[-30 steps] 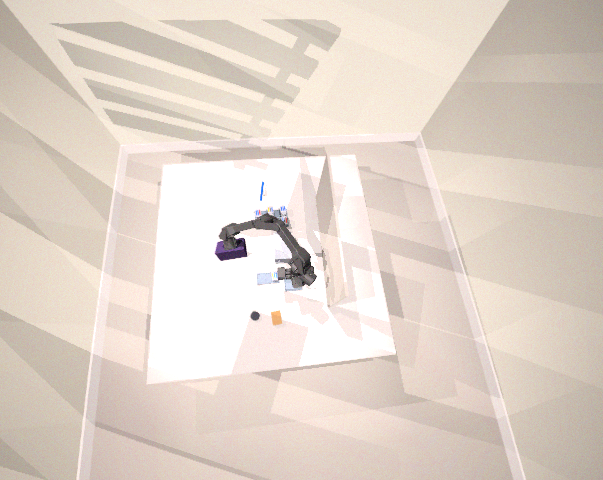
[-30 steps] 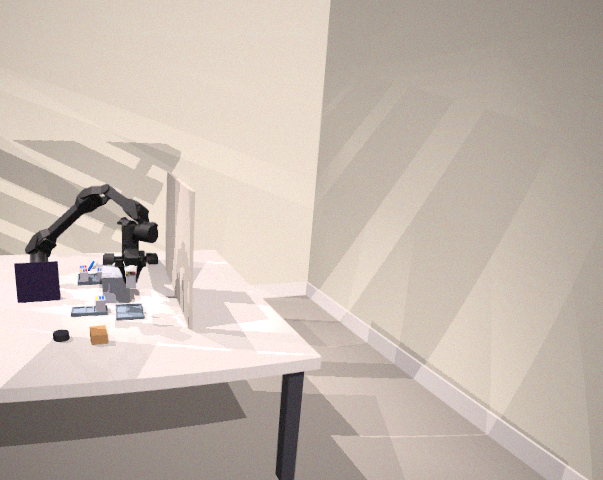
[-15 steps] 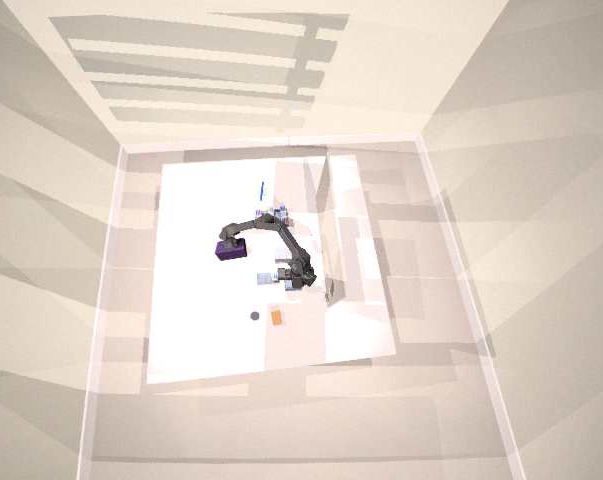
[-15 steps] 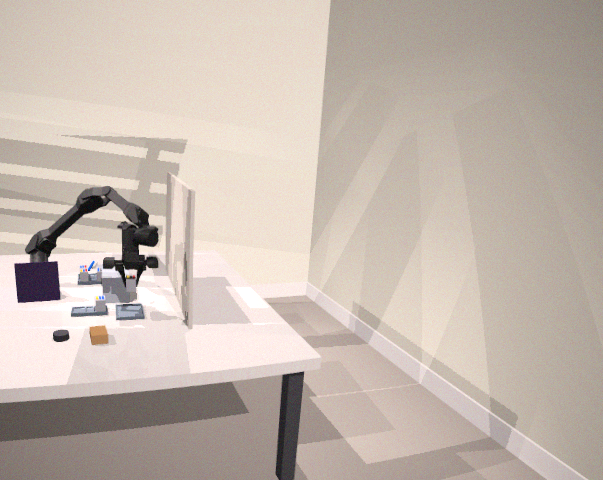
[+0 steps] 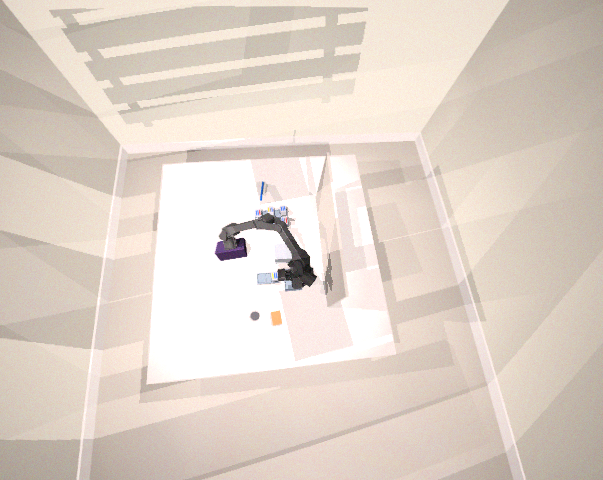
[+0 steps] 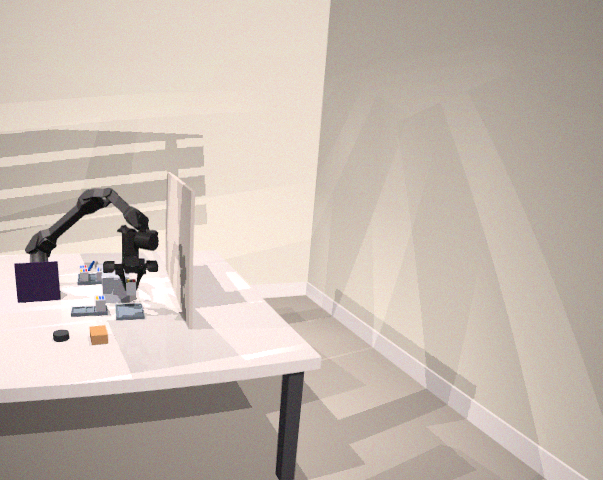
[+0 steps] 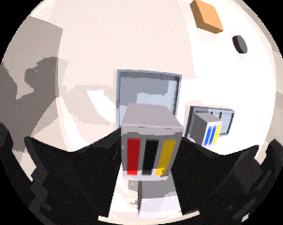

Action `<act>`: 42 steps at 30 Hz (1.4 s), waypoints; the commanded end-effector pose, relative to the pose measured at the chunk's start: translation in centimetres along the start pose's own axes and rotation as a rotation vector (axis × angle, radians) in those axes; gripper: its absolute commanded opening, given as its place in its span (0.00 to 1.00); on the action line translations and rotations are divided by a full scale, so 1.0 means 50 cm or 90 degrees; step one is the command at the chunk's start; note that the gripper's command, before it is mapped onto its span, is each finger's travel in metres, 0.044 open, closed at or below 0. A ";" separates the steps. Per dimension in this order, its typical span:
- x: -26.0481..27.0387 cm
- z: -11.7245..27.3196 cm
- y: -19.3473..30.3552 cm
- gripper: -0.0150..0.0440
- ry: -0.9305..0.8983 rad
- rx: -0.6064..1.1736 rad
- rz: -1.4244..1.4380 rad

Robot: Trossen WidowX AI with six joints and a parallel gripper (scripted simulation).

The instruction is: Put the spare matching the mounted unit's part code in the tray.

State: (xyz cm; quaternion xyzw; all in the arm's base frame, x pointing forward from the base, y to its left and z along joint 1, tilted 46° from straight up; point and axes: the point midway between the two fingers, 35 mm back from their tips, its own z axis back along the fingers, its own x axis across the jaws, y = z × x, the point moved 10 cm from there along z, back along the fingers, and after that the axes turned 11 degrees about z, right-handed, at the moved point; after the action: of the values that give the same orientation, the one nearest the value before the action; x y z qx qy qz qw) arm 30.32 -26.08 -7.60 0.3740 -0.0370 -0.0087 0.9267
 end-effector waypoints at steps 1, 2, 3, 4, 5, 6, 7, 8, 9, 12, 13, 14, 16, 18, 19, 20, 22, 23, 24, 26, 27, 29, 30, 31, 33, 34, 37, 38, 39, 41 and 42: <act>-0.002 -0.010 0.001 0.25 -0.001 0.003 -0.004; -0.002 -0.012 0.001 0.25 -0.001 0.003 -0.004; -0.002 -0.014 0.001 0.25 -0.001 0.003 -0.004; -0.002 -0.016 0.001 0.25 -0.001 0.003 -0.004; -0.003 -0.017 0.001 0.25 -0.001 0.003 -0.004; -0.003 -0.019 0.001 0.25 -0.001 0.003 -0.004; -0.003 -0.021 0.001 0.25 -0.001 0.003 -0.004; -0.003 -0.023 0.001 0.25 -0.001 0.003 -0.004; -0.003 -0.025 0.001 0.25 -0.001 0.003 -0.004; -0.003 -0.030 0.002 0.25 -0.001 0.003 -0.004; -0.003 -0.032 0.002 0.25 -0.001 0.003 -0.004; -0.003 -0.033 0.002 0.25 -0.001 0.003 -0.004; -0.004 -0.037 0.002 0.25 -0.001 0.003 -0.004; -0.004 -0.041 0.002 0.25 -0.001 0.004 -0.004; -0.004 -0.042 0.002 0.25 -0.001 0.004 -0.004; -0.004 -0.044 0.003 0.25 -0.001 0.004 -0.004; -0.004 -0.048 0.003 0.25 -0.001 0.004 -0.004; -0.005 -0.049 0.003 0.25 -0.001 0.004 -0.004; -0.005 -0.051 0.003 0.25 -0.001 0.004 -0.004; -0.005 -0.055 0.003 0.25 -0.001 0.004 -0.004; -0.005 -0.056 0.004 0.25 -0.001 0.004 -0.004; -0.006 -0.060 0.004 0.25 -0.001 0.004 -0.004; -0.006 -0.062 0.004 0.25 -0.001 0.004 -0.004; -0.006 -0.063 0.004 0.25 -0.001 0.004 -0.004; -0.006 -0.067 0.005 0.25 -0.001 0.004 -0.004; -0.007 -0.069 0.005 0.25 -0.001 0.004 -0.004; -0.007 -0.074 0.005 0.25 -0.001 0.005 -0.004; -0.007 -0.076 0.006 0.25 -0.001 0.005 -0.004; -0.008 -0.077 0.006 0.25 -0.001 0.005 -0.004; -0.008 -0.081 0.006 0.25 -0.001 0.005 -0.004; -0.008 -0.082 0.006 0.25 -0.001 0.005 -0.004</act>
State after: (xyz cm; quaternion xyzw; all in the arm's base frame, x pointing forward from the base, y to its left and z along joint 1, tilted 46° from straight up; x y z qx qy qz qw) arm 30.33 -23.32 -10.10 0.3754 -0.0375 -0.0083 0.9261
